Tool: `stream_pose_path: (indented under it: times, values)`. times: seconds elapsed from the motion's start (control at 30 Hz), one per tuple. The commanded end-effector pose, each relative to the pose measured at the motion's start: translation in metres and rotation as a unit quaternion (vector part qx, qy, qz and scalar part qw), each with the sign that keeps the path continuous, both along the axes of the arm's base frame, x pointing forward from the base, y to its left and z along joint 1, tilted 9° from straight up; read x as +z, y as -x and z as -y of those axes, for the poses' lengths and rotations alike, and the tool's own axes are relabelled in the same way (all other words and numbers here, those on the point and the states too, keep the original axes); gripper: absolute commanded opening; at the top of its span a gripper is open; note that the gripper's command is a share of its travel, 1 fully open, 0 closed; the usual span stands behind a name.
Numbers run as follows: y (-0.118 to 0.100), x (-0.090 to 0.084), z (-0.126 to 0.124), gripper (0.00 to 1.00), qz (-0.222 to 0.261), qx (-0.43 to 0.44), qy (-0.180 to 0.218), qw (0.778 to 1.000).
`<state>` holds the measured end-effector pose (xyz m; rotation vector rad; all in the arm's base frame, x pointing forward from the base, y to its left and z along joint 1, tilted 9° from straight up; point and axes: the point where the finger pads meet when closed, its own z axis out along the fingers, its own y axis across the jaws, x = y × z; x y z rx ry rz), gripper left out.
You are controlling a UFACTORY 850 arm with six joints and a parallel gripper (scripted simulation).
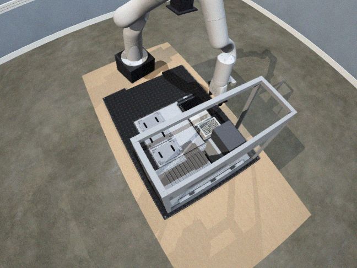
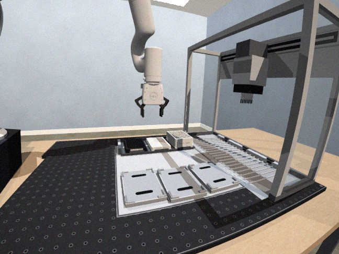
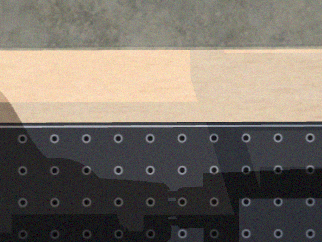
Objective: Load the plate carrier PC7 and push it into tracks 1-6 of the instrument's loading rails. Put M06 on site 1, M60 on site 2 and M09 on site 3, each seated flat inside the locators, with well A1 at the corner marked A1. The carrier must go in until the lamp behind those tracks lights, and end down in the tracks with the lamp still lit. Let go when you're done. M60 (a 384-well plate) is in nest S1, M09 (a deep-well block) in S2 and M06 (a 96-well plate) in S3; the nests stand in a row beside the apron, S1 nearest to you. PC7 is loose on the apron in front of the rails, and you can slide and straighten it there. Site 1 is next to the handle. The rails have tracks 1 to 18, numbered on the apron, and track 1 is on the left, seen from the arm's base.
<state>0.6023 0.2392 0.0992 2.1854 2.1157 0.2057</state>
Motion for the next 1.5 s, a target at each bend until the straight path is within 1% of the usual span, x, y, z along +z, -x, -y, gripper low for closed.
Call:
stream_pose_path:
  times: [0.0,0.2,0.33,0.4,1.47]
  values:
    - [-0.001,0.001,-0.001,1.0,0.001,0.0,0.0,1.0]
    - [-0.001,0.001,-0.001,1.0,0.001,0.0,0.0,1.0]
    - [-0.002,-0.006,-0.001,1.0,0.001,0.0,0.0,1.0]
    - [-0.002,-0.006,-0.001,1.0,0.001,0.0,0.0,1.0]
    - [-0.01,-0.055,-0.002,1.0,0.001,0.0,0.0,1.0]
